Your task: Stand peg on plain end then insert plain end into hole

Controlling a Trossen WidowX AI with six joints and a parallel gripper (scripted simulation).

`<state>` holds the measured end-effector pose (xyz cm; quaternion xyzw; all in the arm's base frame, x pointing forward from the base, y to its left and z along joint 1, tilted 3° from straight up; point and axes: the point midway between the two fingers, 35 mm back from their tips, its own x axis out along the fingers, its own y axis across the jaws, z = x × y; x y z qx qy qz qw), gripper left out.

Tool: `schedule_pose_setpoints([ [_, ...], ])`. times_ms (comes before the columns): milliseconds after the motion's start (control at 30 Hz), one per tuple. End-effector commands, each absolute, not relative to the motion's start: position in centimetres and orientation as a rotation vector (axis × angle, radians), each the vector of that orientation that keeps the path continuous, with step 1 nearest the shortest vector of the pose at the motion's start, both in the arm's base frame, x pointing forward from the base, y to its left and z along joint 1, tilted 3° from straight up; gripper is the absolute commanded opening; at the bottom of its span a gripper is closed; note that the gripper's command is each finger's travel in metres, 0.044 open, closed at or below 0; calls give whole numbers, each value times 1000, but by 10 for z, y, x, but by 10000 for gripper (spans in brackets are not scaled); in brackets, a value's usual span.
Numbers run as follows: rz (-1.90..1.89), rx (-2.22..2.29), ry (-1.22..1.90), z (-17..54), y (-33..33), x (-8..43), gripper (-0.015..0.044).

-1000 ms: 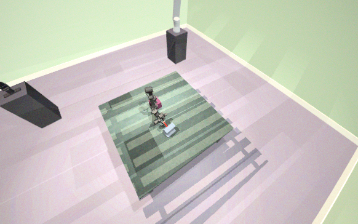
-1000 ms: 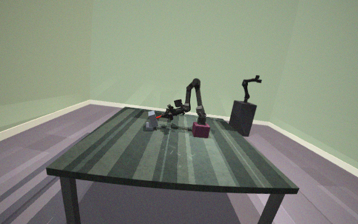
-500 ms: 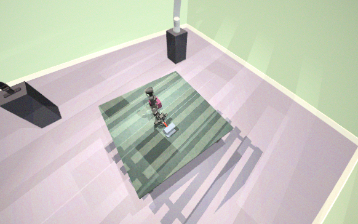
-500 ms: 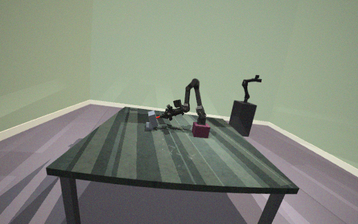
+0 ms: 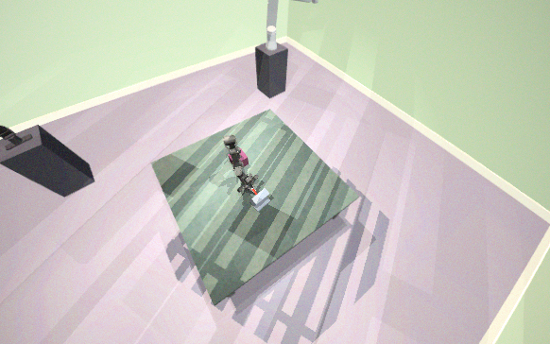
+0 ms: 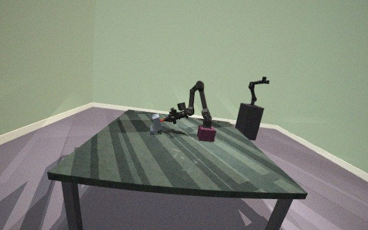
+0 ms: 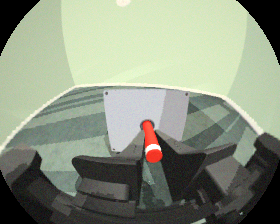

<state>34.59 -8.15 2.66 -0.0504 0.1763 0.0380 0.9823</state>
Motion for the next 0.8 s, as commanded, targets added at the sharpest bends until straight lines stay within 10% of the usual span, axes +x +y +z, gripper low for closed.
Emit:
schedule_pose_setpoints([
  [0, 73, -98, 355, 25, -82, 349, 0],
  [767, 77, -102, 354, 25, -81, 352, 53],
])
